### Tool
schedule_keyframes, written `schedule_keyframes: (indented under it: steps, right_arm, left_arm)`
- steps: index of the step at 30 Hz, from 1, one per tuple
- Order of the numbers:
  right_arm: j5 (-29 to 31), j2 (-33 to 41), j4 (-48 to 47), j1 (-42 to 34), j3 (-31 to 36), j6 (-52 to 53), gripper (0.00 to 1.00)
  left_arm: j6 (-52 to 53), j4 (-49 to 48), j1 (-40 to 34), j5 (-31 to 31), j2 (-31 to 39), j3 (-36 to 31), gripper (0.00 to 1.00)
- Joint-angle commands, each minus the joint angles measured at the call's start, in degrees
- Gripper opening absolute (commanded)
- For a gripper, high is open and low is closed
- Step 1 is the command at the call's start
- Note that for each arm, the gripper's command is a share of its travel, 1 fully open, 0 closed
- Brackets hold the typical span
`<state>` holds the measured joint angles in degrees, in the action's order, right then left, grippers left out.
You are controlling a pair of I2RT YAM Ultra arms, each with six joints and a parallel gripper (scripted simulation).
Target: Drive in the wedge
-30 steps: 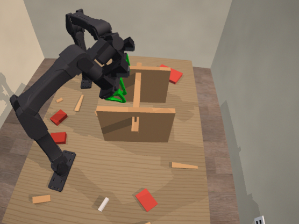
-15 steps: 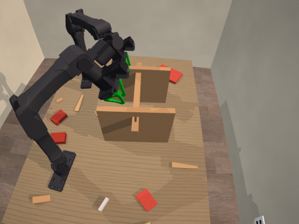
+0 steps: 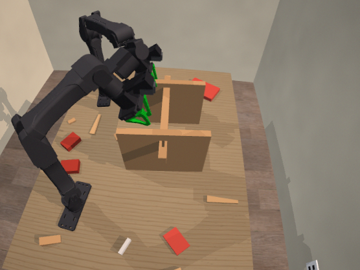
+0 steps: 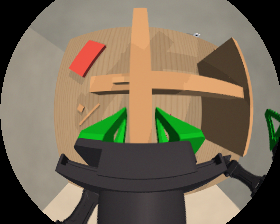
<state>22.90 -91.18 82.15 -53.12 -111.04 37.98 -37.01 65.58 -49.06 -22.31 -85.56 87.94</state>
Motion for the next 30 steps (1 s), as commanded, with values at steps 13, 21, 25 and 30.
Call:
schedule_keyframes:
  steps: [13,21,25,30]
  right_arm:
    - [0.72,2.09,0.11,0.14,-1.63,0.15,0.39]
    - [0.72,2.09,0.11,0.14,-1.63,0.15,0.39]
    - [0.72,2.09,0.11,0.14,-1.63,0.15,0.39]
    - [0.72,2.09,0.11,0.14,-1.63,0.15,0.39]
  left_arm:
    - [0.27,6.82,-0.28,-1.11,-1.56,8.32,0.39]
    - [0.17,15.29,-0.27,-1.07,-5.23,20.18,0.39]
    - [0.01,15.53,-0.29,-1.06,-6.8,23.83,0.39]
    - [-0.3,16.79,-0.68,-1.04,-4.85,25.14,0.39]
